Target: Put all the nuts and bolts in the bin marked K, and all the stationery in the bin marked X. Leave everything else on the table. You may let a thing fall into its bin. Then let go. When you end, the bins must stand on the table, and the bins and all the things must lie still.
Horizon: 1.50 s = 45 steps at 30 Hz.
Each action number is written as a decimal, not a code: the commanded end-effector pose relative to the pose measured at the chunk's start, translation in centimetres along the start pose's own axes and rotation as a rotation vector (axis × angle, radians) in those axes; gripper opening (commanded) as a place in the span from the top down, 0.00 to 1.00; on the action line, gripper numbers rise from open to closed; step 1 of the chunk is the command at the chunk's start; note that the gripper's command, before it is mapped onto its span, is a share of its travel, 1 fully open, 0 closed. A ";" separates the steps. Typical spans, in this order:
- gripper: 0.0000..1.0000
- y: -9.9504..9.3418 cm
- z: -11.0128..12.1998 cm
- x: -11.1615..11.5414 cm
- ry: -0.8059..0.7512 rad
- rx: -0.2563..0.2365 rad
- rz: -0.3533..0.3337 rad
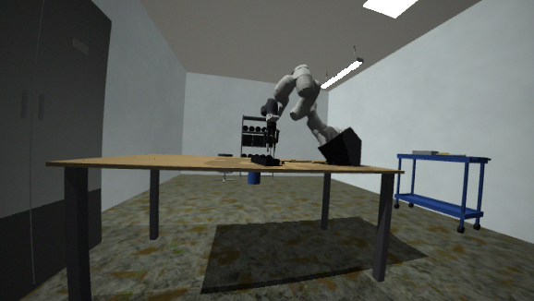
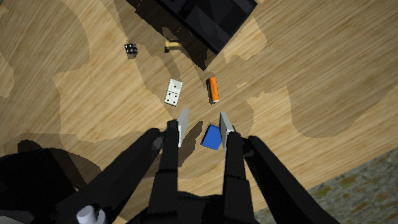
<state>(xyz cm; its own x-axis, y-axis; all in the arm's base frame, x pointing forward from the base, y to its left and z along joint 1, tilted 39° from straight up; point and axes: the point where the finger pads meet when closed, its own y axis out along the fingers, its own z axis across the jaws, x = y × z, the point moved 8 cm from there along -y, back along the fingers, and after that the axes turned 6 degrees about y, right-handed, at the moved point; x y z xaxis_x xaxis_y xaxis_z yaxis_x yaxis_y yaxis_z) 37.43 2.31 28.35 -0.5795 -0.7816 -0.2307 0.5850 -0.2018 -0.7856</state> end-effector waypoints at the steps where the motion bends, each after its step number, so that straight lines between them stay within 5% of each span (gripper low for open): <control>1: 0.67 0.0 1.3 2.4 0.157 0.005 0.006; 10: 0.67 -0.1 3.4 7.1 0.298 0.009 0.011; 45: 0.67 0.7 3.2 6.7 0.298 0.009 0.011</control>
<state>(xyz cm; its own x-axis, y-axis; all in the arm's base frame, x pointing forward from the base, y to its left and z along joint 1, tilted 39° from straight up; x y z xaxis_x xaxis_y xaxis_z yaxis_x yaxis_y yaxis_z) 35.44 -4.83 28.48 -0.7149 -0.5734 -0.4002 0.5947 -0.1975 -0.7793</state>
